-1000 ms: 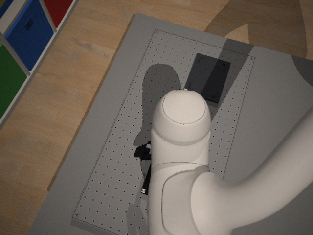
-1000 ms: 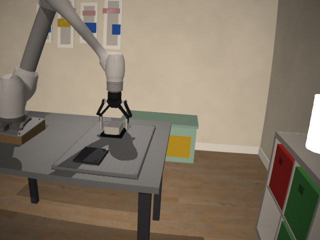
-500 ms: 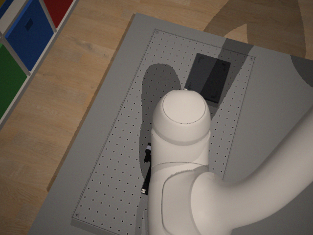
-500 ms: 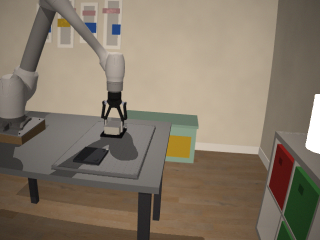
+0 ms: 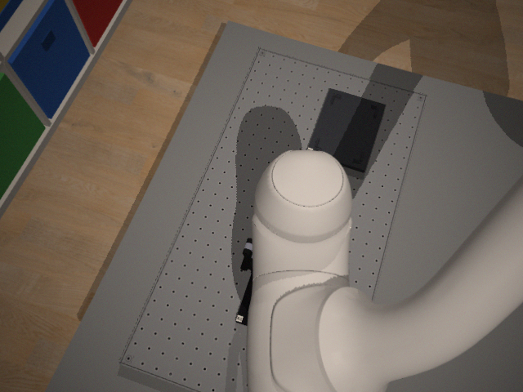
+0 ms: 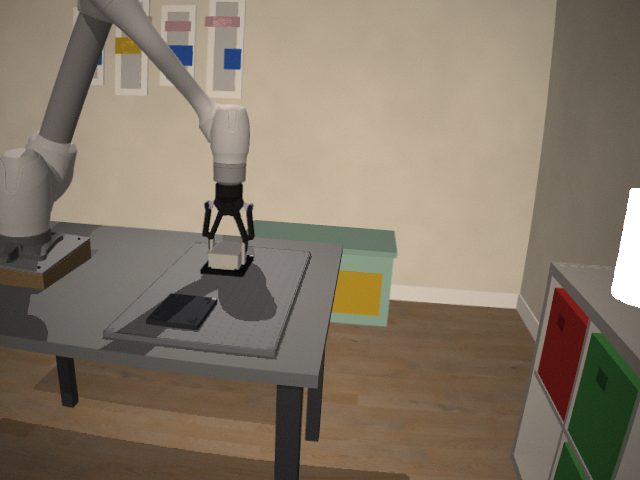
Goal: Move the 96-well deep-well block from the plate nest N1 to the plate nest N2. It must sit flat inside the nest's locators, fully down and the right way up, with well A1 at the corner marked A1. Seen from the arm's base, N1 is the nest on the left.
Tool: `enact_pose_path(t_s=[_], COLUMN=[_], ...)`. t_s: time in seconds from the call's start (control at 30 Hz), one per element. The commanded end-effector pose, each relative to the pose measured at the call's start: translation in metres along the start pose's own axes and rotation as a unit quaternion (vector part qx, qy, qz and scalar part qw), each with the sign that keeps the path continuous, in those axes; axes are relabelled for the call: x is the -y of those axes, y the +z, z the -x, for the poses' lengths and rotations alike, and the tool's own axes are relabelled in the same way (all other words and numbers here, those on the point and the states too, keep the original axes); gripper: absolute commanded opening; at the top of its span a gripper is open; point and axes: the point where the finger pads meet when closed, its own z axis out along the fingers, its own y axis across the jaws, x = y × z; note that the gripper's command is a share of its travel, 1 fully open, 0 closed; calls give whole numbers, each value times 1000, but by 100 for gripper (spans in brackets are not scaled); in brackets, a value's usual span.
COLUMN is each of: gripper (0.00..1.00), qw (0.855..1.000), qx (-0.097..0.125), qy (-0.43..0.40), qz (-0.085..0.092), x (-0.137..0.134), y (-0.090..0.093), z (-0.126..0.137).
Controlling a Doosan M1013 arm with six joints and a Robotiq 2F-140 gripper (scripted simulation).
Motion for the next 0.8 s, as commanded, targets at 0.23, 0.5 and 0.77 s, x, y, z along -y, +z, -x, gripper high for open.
enact_pose_path(t_s=[0.23,0.5,0.77], gripper=[0,0,0], qw=[1000,1000,1000], qx=[0,0,0], qy=[0,0,0], qz=[0,0,0], x=[0,0,0], y=[0,-10,-23], z=[0,0,0])
